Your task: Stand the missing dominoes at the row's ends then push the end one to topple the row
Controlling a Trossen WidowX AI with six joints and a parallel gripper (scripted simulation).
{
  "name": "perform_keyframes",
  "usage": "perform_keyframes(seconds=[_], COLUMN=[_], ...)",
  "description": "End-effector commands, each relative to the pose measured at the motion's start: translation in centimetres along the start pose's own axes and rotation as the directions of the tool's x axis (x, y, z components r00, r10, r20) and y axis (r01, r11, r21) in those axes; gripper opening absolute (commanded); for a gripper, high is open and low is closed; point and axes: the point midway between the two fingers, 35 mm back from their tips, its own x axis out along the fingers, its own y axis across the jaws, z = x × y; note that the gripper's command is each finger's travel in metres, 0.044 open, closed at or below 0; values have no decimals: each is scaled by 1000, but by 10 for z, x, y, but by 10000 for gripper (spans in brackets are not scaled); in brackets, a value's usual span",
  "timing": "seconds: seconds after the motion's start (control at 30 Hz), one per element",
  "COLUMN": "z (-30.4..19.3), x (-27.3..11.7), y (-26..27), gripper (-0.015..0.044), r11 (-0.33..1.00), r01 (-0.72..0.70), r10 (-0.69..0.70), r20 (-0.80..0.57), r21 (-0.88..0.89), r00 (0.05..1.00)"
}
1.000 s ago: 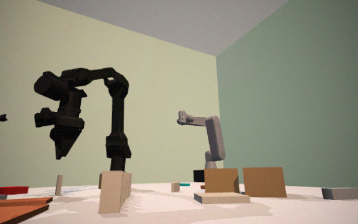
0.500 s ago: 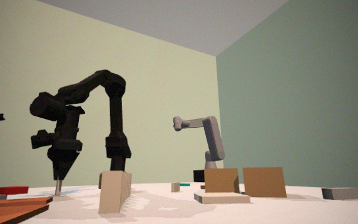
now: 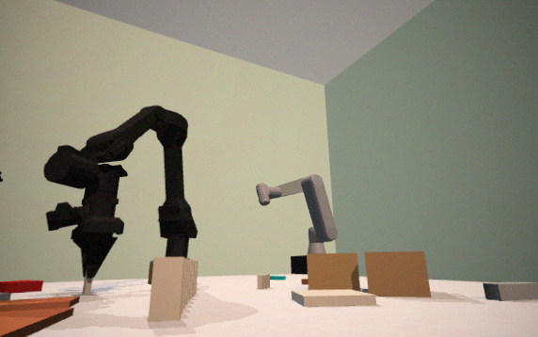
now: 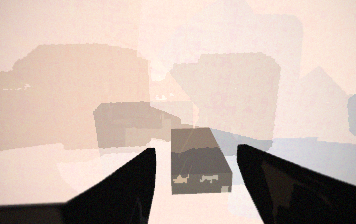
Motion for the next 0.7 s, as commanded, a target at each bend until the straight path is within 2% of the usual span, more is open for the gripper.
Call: perform_keyframes(seconds=[0.0, 0.03, 0.37, 0.43, 0.6, 0.67], z=[-1, -1, 0, 4, 5, 1], x=[1, 1, -2, -23, -109, -131], y=[0, 0, 1, 4, 3, 0], gripper=[125, 107, 107, 107, 107, 107], r11=[1000, 1000, 1000, 1000, 1000, 1000], r01=[-3, -3, -3, -3, -2, -1], r10=[3, 3, 3, 3, 2, 1], r20=[-3, -3, -3, -2, 0, 0], r21=[4, 4, 4, 4, 1, 0], r00=[1000, 1000, 1000, 1000, 1000, 1000])
